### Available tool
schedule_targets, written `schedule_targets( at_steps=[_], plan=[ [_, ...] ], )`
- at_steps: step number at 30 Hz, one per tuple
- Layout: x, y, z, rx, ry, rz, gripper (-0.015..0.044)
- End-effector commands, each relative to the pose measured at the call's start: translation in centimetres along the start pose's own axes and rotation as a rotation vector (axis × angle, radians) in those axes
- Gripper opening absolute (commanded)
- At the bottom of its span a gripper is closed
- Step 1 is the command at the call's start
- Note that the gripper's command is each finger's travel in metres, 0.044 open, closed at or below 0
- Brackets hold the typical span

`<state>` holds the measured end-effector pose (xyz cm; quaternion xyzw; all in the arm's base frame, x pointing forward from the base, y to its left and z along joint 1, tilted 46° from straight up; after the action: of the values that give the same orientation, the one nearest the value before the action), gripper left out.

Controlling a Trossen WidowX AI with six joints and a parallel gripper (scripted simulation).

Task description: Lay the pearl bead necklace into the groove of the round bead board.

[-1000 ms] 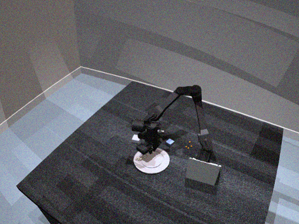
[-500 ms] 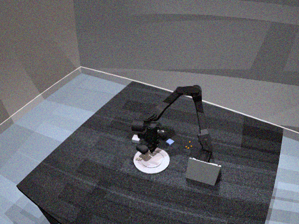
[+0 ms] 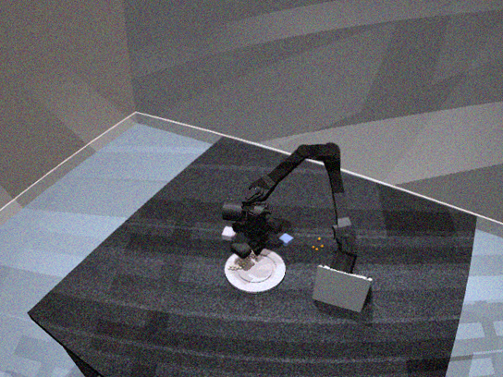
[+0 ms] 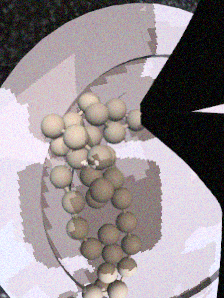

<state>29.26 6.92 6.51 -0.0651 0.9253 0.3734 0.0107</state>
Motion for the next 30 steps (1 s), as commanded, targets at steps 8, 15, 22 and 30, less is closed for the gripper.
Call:
schedule_targets(
  at_steps=[8,15,22,30],
  plan=[
    [0.4,0.1,-2.1,-0.005,-0.008,0.002,0.0],
    [0.4,0.1,-2.1,-0.005,-0.008,0.002,0.0],
    [0.3,-0.8,-2.1,-0.004,-0.008,0.002,0.0],
    [0.4,-1.7,-2.1,-0.004,-0.008,0.002,0.0]
  ],
)
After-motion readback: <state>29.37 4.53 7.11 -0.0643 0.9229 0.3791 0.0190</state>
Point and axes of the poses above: the point midway between the two fingers, 35 mm back from their tips, its own y axis back along the fingers, its own z axis across the jaws, x = y × z, the point moved 10 cm from there along y, back along the fingers, and after that the axes turned 15 degrees about y, right-handed, at the moved point
